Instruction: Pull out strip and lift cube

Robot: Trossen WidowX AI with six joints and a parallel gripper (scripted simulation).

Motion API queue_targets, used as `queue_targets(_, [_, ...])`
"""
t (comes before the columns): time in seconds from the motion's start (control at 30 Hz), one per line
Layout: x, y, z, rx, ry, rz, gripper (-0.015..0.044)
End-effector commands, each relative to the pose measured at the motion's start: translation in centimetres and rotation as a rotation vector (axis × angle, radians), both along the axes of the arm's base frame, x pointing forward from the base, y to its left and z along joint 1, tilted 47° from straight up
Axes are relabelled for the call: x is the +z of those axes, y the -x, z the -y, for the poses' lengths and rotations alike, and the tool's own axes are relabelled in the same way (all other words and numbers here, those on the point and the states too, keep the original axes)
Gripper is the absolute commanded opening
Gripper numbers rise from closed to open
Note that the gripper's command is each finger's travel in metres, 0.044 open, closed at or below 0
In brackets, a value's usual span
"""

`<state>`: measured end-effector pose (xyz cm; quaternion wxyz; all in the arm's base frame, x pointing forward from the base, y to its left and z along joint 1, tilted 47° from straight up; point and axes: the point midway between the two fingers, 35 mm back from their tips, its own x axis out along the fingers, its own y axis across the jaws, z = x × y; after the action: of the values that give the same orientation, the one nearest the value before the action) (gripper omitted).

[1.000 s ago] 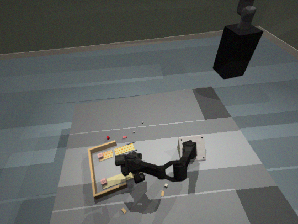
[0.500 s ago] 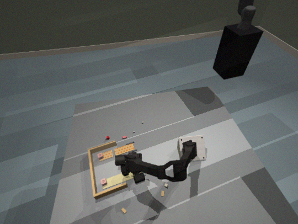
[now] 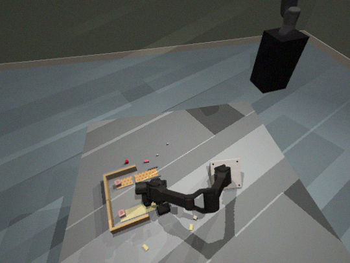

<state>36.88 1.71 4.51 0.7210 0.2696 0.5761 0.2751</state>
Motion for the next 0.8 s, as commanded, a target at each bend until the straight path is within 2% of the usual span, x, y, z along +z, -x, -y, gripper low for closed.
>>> queue_targets(0.0, [-0.1,-0.1,-0.2,0.0,-0.006,-0.002,0.0])
queue_targets(0.77, [-0.8,2.6,-0.4,0.0,-0.006,-0.003,0.0])
